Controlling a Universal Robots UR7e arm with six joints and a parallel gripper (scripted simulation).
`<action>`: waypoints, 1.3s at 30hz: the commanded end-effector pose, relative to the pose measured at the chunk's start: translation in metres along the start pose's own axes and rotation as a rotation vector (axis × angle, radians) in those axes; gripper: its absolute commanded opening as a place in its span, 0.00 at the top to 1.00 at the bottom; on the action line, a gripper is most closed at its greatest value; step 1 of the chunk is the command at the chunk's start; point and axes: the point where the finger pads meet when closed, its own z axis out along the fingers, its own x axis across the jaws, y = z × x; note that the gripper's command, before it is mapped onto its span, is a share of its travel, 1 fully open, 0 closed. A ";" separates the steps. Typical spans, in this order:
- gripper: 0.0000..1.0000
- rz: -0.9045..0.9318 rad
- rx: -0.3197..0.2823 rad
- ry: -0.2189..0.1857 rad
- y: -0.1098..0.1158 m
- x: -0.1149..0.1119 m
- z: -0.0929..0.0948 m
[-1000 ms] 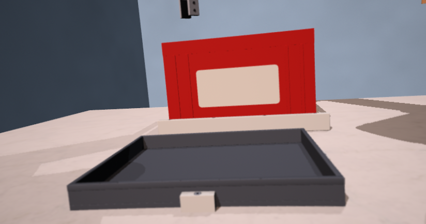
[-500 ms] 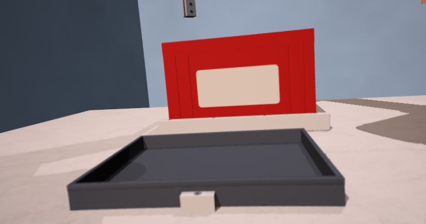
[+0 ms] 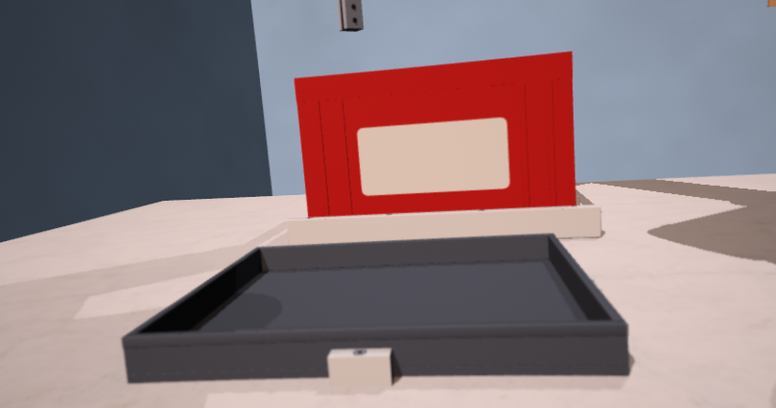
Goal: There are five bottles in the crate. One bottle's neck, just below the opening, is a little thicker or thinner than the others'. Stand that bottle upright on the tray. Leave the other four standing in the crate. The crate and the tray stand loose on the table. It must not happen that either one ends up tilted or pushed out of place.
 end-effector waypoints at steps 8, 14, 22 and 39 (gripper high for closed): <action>1.00 0.002 -0.006 0.007 0.103 -0.026 -0.006; 1.00 0.000 -0.001 0.002 0.166 -0.057 -0.001; 1.00 -0.001 0.001 0.001 0.179 -0.065 0.000; 0.00 -0.001 0.001 0.001 0.179 -0.065 0.000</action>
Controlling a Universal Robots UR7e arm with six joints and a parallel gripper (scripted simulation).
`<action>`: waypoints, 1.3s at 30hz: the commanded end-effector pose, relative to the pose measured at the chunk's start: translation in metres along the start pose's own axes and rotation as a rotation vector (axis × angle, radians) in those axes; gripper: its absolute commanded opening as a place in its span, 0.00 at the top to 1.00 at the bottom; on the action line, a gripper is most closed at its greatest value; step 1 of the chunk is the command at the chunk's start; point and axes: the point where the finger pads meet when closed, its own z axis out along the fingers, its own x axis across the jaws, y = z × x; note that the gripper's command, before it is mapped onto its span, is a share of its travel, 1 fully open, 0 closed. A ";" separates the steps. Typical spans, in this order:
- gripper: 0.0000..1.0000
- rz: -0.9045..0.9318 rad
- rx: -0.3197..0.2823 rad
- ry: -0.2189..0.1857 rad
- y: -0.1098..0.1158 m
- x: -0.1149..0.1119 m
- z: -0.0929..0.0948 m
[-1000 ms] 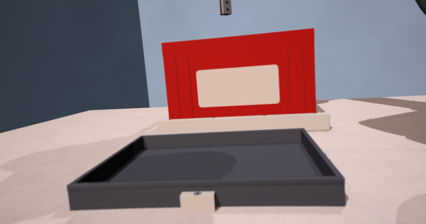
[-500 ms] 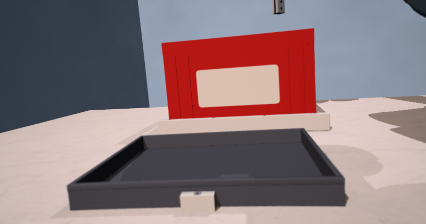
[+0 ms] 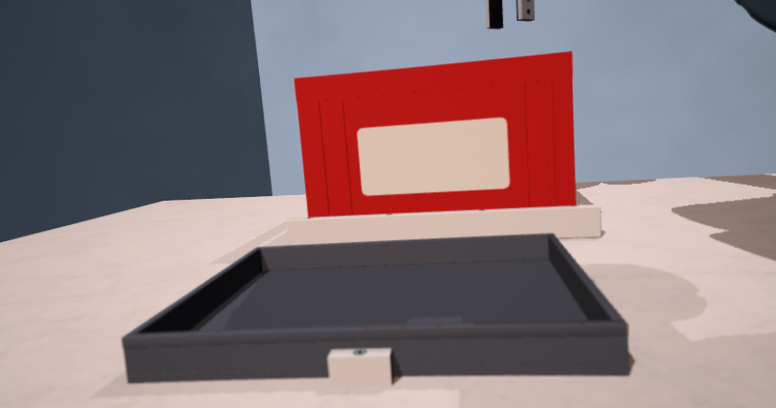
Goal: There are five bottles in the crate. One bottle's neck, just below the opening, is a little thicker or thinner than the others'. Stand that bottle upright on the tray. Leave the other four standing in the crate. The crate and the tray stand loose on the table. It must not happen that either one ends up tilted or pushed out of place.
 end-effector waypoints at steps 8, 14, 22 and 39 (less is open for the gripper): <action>0.00 0.000 0.000 0.001 0.000 0.000 0.000; 0.00 0.000 0.000 0.001 0.000 0.000 0.000; 0.00 0.000 0.000 0.001 0.000 0.000 0.000; 0.00 0.000 0.000 0.001 0.000 0.000 0.007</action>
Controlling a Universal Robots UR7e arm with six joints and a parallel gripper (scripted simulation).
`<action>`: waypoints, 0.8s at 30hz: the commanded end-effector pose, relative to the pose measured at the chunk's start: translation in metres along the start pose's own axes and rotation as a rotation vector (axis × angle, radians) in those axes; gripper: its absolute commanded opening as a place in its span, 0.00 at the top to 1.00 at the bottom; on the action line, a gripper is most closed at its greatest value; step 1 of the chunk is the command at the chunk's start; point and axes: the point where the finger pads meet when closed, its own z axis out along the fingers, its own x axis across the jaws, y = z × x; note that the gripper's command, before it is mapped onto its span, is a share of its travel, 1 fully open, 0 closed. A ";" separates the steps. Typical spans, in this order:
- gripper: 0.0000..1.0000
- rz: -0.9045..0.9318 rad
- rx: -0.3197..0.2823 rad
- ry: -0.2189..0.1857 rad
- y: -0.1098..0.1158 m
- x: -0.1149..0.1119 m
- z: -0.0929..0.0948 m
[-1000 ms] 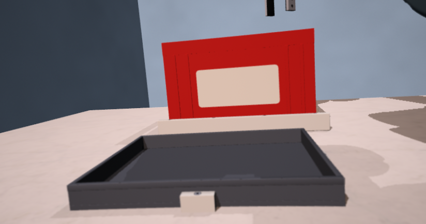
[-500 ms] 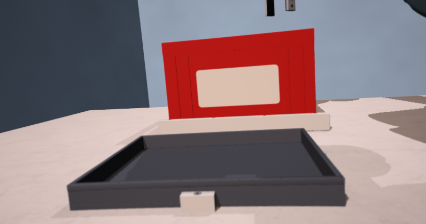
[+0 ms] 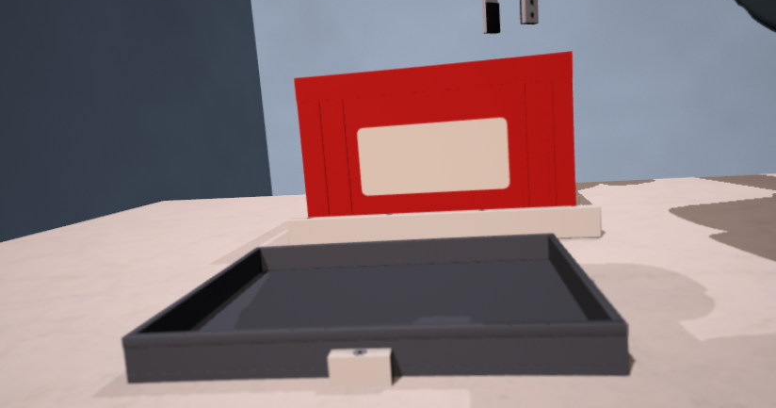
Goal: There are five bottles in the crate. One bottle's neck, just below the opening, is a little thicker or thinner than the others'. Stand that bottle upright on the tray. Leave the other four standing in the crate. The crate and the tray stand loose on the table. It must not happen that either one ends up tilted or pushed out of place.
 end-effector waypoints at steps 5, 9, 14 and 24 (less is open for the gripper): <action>0.00 0.000 0.000 0.001 0.000 0.000 0.008; 0.00 0.000 0.000 0.001 0.000 0.000 0.010; 0.00 0.000 0.000 0.001 0.000 0.000 0.017; 0.00 0.000 0.000 0.001 0.000 0.000 0.029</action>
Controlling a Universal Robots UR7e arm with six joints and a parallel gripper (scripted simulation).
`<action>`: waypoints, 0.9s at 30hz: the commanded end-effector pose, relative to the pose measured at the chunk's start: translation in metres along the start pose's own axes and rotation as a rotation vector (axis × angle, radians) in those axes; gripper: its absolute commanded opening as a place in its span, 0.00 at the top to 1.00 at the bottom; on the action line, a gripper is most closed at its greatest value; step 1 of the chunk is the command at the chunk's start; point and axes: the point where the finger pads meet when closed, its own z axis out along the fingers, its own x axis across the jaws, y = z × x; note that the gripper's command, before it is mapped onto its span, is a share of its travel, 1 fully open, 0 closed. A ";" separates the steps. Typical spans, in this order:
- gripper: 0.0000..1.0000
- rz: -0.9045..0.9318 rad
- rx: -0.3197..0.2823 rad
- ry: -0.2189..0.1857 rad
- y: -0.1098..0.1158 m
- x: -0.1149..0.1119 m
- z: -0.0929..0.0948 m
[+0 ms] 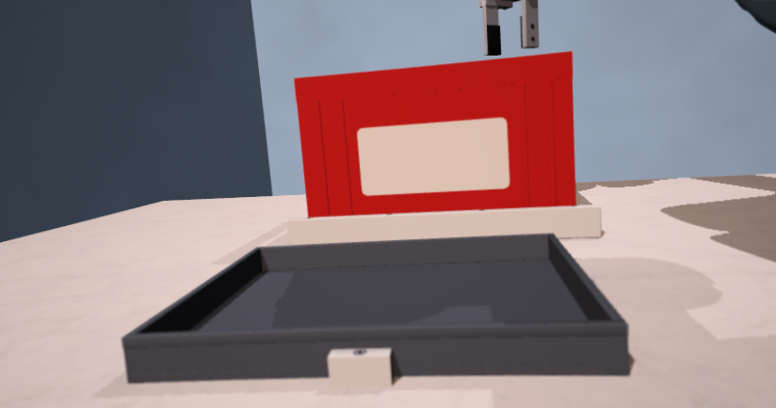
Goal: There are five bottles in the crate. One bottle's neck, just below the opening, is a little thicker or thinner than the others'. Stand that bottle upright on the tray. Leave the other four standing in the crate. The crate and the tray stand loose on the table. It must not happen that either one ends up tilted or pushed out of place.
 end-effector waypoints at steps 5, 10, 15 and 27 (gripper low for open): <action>0.00 0.000 0.000 0.002 0.000 0.000 0.007; 0.00 0.000 0.000 0.002 0.000 0.000 0.010; 0.00 0.000 0.000 0.002 0.000 0.000 0.012; 0.00 0.000 0.000 0.002 0.000 0.000 0.013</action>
